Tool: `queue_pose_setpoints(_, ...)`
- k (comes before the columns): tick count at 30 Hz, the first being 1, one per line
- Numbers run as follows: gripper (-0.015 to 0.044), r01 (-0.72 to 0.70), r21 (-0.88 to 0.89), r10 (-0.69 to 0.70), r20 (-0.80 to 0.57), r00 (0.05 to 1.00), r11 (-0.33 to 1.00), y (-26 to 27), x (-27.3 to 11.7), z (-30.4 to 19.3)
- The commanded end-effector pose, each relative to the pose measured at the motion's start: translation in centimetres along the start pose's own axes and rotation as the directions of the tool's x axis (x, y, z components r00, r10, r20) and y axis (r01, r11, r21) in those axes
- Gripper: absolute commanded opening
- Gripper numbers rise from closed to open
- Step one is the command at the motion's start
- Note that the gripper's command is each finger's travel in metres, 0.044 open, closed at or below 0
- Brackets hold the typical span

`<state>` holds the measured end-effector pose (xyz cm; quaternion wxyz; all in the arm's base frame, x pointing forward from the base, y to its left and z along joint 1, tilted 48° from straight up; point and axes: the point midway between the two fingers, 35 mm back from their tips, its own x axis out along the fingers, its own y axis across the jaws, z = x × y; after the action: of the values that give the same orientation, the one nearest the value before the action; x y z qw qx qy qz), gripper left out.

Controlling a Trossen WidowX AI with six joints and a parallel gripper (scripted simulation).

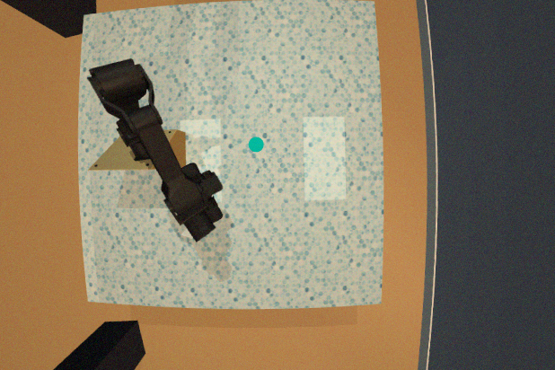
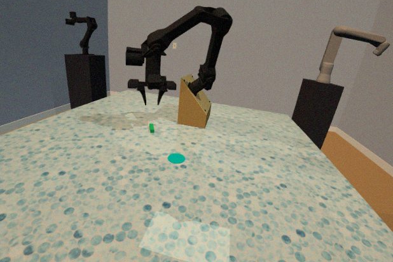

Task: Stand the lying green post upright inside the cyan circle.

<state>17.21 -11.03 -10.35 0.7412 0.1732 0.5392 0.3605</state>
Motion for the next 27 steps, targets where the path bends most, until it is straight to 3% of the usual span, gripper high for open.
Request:
queue_pose_setpoints(1,0.0233,-0.006,-0.043,0.005,-0.015,1.0,0.999,0.3,0.0,-0.2)
queue_pose_setpoints(4,0.0233,-0.004,-0.042,0.003,-0.016,1.0,0.999,0.1,0.9,-0.1)
queue_pose_setpoints(13,0.0233,-0.008,-0.043,0.008,-0.012,1.0,0.999,0.4,11.3,-0.2)
queue_pose_setpoints(17,0.0233,-0.011,-0.043,0.011,-0.012,1.0,0.999,0.6,12.0,-0.3)
queue_pose_setpoints(25,0.0023,-0.011,-0.043,0.011,-0.012,1.0,0.999,0.6,12.0,-0.3)
queue_pose_setpoints(27,0.0023,-0.011,-0.043,0.011,-0.012,1.0,0.999,0.6,12.0,-0.3)
